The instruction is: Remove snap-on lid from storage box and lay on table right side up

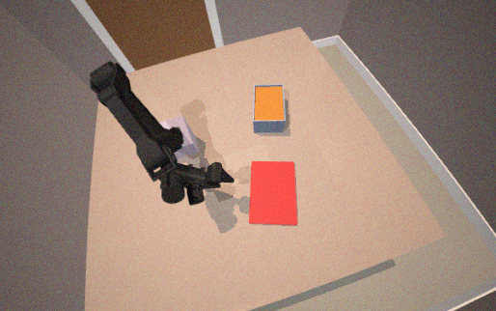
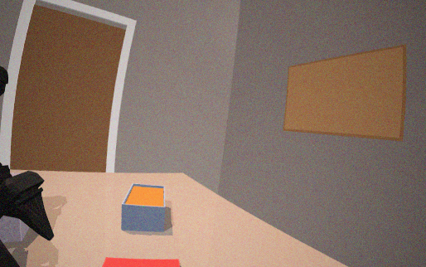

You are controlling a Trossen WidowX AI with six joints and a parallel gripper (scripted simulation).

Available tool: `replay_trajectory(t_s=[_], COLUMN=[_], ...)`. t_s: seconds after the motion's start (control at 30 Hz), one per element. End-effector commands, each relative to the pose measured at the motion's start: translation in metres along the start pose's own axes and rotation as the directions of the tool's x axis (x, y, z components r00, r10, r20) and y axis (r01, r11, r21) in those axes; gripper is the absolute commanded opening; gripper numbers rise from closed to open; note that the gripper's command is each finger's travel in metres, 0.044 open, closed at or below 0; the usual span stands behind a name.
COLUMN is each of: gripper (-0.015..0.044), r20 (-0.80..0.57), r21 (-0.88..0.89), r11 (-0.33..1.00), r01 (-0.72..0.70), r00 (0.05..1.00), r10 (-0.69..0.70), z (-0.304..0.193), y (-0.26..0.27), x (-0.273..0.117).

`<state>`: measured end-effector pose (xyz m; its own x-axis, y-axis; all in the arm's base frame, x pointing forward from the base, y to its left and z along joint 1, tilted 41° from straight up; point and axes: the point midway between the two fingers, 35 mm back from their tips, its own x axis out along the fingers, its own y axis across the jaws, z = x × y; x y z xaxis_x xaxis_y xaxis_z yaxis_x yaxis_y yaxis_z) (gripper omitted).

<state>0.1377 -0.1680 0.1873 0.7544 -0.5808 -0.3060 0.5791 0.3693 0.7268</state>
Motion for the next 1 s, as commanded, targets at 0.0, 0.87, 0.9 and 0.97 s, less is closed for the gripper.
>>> replay_trajectory(t_s=[0.0, 0.87, 0.9, 0.97], gripper=[0.044, 0.044, 0.044, 0.044], r20=[0.004, 0.004, 0.004, 0.004], r21=[-0.009, -0.01, -0.01, -0.01], r11=[1.0, 1.0, 1.0, 1.0], r01=[-0.007, -0.007, -0.007, -0.007], r00=[1.0, 1.0, 1.0, 1.0], r10=[0.008, 0.007, 0.007, 0.007], z=[0.001, 0.0, 0.0, 0.0], y=[0.005, 0.012, 0.012, 0.012], x=[-0.007, -0.021, -0.021, -0.021])
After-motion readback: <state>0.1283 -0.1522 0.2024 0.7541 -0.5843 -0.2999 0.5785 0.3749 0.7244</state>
